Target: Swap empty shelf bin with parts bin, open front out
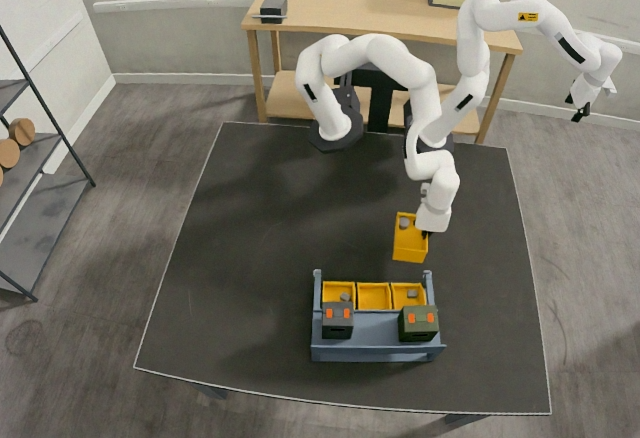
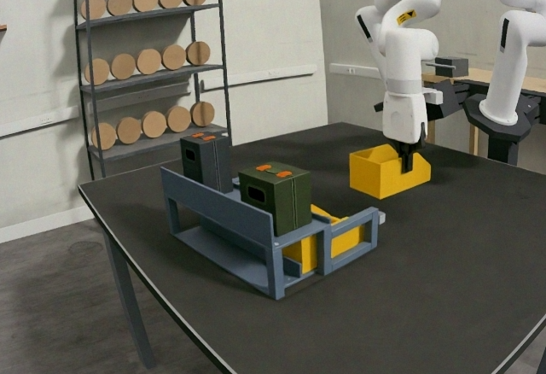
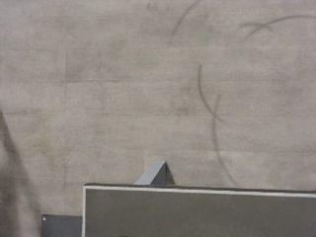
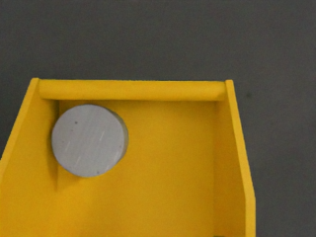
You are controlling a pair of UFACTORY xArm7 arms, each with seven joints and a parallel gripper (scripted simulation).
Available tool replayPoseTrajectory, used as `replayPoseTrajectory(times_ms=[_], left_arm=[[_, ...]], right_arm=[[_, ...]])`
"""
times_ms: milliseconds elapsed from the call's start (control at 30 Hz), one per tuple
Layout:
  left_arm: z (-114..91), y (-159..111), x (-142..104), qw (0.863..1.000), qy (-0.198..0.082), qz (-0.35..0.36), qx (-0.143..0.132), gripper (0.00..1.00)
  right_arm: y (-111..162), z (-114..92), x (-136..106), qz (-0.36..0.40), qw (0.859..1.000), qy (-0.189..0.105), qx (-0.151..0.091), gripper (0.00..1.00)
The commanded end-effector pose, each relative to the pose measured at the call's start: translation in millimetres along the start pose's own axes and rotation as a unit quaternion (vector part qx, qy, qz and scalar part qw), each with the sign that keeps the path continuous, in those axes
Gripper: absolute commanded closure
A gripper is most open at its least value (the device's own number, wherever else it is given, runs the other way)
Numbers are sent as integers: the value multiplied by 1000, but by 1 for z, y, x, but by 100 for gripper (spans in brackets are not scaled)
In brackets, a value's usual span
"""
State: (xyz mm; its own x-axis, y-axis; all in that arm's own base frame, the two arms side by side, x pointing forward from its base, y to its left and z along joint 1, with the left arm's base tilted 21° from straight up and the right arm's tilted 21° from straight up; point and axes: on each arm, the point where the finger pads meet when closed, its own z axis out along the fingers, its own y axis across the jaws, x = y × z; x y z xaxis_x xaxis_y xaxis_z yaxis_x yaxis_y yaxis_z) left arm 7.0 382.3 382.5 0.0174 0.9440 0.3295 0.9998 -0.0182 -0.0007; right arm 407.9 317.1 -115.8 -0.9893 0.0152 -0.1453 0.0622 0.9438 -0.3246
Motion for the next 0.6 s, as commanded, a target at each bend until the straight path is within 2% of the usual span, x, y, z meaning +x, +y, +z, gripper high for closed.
replayPoseTrajectory(times_ms=[0, 567], left_arm=[[-2, 0, 1, 1000, 2, 0, 0, 0], [-2, 0, 1, 1000, 2, 0, 0, 0]], right_arm=[[5, -3, 0, -28, 1000, -2, -3, 100], [9, -3, 1, -66, 998, -2, -3, 100]])
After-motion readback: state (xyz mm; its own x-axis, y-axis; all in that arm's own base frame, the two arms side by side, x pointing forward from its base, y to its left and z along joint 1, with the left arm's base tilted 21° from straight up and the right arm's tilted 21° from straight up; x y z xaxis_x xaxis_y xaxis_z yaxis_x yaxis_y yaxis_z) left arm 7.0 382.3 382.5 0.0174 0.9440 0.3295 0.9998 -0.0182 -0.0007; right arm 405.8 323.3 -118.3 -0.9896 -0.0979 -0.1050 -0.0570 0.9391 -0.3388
